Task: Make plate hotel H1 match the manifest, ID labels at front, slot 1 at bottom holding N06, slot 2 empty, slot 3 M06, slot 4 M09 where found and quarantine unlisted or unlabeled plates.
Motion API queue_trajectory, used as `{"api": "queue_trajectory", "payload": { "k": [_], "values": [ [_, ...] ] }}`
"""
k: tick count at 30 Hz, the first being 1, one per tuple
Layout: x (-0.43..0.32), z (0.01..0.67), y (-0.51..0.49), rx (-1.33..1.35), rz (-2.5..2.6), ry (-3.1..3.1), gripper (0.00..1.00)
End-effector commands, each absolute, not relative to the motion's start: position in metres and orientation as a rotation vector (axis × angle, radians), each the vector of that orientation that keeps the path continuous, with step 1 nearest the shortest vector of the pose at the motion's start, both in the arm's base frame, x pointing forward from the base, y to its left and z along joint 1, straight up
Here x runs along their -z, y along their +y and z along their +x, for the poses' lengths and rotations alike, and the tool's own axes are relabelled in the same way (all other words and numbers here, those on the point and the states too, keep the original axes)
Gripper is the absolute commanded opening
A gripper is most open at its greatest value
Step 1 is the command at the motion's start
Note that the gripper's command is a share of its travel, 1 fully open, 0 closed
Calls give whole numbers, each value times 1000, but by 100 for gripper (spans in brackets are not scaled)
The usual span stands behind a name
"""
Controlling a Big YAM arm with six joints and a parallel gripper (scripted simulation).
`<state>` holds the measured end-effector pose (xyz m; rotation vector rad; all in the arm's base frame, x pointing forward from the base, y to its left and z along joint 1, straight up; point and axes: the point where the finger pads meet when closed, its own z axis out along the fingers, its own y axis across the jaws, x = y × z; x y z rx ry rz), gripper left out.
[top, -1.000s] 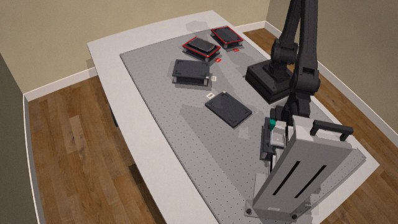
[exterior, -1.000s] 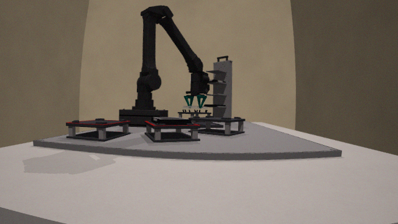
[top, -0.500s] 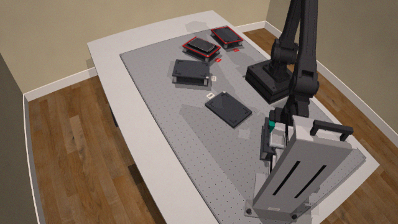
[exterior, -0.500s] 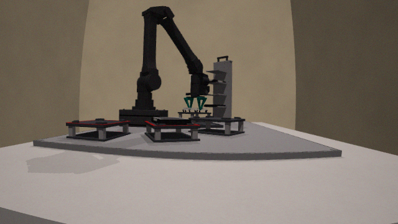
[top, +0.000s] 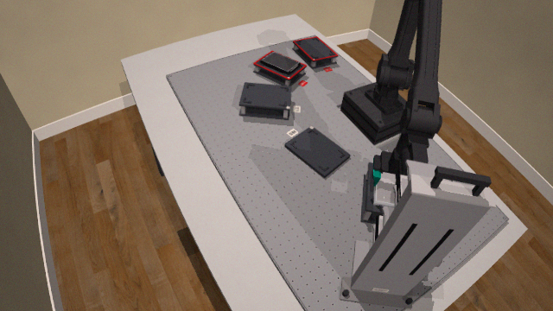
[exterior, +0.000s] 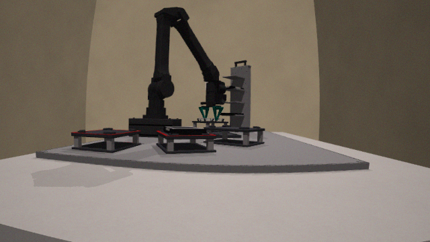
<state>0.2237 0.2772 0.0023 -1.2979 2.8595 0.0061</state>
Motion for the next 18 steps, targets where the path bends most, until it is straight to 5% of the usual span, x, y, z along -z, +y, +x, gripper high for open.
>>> {"api": "queue_trajectory", "payload": {
  "k": [1,6,7,18],
  "values": [
    [-3,231,281,-17,-1295,2842,86],
    [-11,234,289,-33,-1284,2827,86],
    [-11,234,289,-33,-1284,2827,100],
    [-11,234,289,-33,-1284,2827,100]
  ]
}}
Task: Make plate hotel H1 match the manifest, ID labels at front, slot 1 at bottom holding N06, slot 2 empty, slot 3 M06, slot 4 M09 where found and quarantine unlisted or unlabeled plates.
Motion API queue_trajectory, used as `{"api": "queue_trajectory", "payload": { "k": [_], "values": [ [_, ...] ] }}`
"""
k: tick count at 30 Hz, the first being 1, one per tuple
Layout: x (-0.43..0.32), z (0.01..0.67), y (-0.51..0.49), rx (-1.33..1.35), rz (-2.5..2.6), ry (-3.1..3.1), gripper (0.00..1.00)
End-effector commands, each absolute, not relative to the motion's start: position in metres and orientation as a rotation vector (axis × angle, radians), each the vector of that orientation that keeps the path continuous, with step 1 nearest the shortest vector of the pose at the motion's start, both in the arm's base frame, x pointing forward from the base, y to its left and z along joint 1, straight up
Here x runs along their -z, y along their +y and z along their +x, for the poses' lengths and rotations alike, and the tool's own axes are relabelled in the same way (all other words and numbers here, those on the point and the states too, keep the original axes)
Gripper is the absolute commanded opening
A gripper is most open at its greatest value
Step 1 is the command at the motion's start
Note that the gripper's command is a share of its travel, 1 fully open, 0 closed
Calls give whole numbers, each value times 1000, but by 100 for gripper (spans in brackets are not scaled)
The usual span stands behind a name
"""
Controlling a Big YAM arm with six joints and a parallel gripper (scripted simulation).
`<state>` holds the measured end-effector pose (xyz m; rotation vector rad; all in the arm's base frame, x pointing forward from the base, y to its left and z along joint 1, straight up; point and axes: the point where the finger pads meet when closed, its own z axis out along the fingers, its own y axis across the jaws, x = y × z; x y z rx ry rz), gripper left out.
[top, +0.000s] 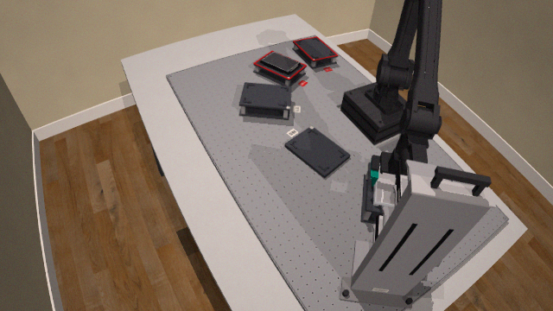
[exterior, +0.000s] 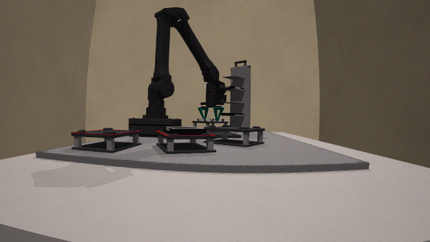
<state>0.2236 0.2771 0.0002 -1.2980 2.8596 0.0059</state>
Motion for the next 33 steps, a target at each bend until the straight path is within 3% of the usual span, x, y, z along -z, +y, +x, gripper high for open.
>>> {"api": "queue_trajectory", "payload": {
  "k": [1,33],
  "values": [
    [-11,234,289,-33,-1284,2827,100],
    [-114,238,295,-55,-1275,2798,100]
  ]
}}
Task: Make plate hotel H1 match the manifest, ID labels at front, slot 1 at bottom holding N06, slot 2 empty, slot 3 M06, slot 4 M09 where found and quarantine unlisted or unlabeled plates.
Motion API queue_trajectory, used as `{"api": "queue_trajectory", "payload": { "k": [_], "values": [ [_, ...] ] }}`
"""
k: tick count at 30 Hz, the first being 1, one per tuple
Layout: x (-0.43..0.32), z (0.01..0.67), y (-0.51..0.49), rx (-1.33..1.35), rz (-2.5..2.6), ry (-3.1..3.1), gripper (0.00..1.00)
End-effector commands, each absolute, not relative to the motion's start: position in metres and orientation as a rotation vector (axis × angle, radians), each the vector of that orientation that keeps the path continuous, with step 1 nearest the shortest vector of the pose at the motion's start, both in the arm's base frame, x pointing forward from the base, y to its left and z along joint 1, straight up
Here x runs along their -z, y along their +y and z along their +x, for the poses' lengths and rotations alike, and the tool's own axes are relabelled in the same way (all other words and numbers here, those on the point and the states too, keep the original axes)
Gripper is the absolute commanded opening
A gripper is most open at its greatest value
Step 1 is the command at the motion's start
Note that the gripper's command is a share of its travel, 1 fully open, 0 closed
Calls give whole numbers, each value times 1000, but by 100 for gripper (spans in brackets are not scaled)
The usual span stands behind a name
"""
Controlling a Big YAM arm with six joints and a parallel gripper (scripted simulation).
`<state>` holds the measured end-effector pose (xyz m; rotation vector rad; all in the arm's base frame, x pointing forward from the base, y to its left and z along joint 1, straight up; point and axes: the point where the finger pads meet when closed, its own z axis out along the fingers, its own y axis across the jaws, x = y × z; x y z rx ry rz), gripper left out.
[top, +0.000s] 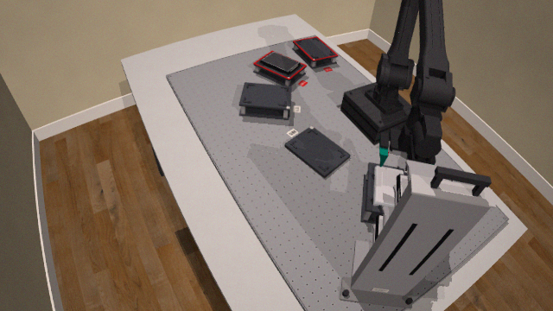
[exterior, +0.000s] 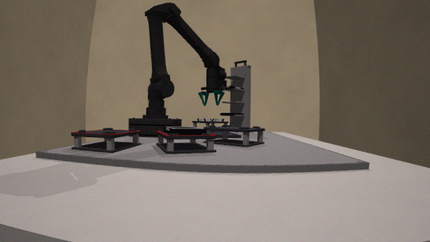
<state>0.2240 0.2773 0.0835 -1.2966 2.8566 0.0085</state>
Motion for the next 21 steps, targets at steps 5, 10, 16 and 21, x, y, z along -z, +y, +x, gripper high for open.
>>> {"api": "queue_trajectory", "payload": {
  "k": [5,10,16,21],
  "values": [
    [-126,238,295,-58,-1273,2794,100],
    [-130,235,290,-40,-1283,2816,100],
    [-154,237,293,-53,-1276,2800,100],
    [-157,237,293,-43,-1282,2812,100]
  ]
}}
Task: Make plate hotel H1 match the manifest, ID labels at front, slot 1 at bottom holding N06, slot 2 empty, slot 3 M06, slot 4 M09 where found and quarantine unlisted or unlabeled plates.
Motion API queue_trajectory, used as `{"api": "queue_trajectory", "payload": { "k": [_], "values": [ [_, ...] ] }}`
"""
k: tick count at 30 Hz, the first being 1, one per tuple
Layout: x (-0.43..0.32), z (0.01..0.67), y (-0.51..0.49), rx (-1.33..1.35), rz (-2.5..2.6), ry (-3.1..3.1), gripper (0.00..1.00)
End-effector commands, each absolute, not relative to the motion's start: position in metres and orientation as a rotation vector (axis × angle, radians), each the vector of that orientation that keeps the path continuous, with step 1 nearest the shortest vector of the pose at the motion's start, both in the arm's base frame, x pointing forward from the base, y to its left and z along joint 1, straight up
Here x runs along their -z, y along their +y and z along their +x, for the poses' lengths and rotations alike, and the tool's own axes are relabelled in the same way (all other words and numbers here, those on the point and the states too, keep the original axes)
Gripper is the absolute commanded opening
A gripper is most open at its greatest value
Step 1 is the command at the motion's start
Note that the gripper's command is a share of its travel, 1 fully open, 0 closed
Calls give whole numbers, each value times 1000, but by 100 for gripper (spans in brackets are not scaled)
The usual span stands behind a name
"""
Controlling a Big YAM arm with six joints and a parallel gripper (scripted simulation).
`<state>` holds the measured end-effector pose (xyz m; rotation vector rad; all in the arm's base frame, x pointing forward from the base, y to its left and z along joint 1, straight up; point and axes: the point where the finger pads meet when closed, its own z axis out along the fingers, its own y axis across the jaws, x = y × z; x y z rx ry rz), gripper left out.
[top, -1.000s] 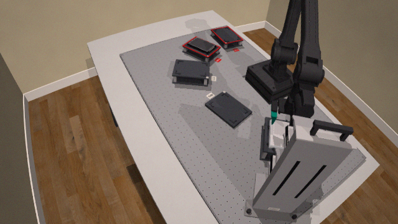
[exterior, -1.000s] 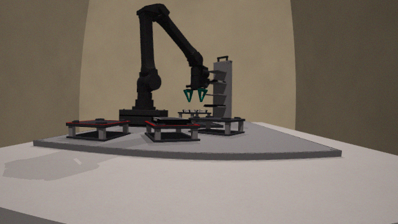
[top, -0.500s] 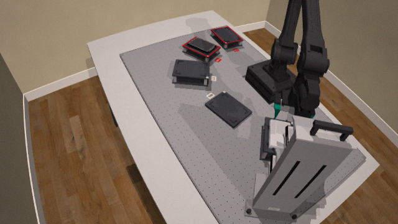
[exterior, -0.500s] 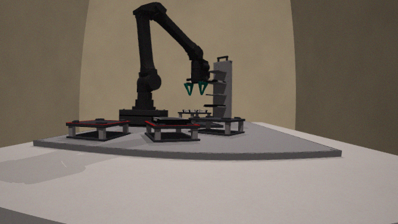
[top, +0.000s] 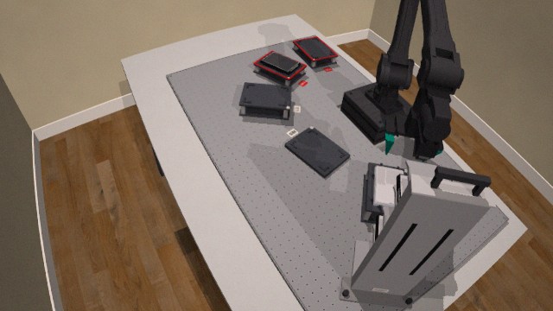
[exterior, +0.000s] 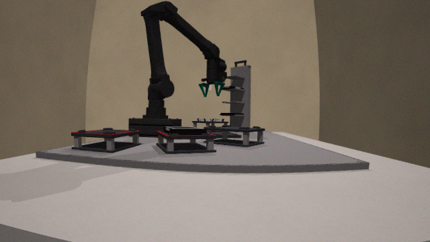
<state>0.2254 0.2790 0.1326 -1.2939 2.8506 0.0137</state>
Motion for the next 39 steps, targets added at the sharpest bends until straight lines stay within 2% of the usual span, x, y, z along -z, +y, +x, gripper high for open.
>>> {"api": "queue_trajectory", "payload": {
  "k": [1,12,16,20,39],
  "values": [
    [-167,237,292,-57,-1273,2794,100],
    [-197,236,290,-57,-1273,2795,100],
    [-169,229,272,1,-1301,2866,100],
    [-190,241,266,-35,-1280,2818,100],
    [-185,270,216,-48,-1268,2792,100]
  ]
}}
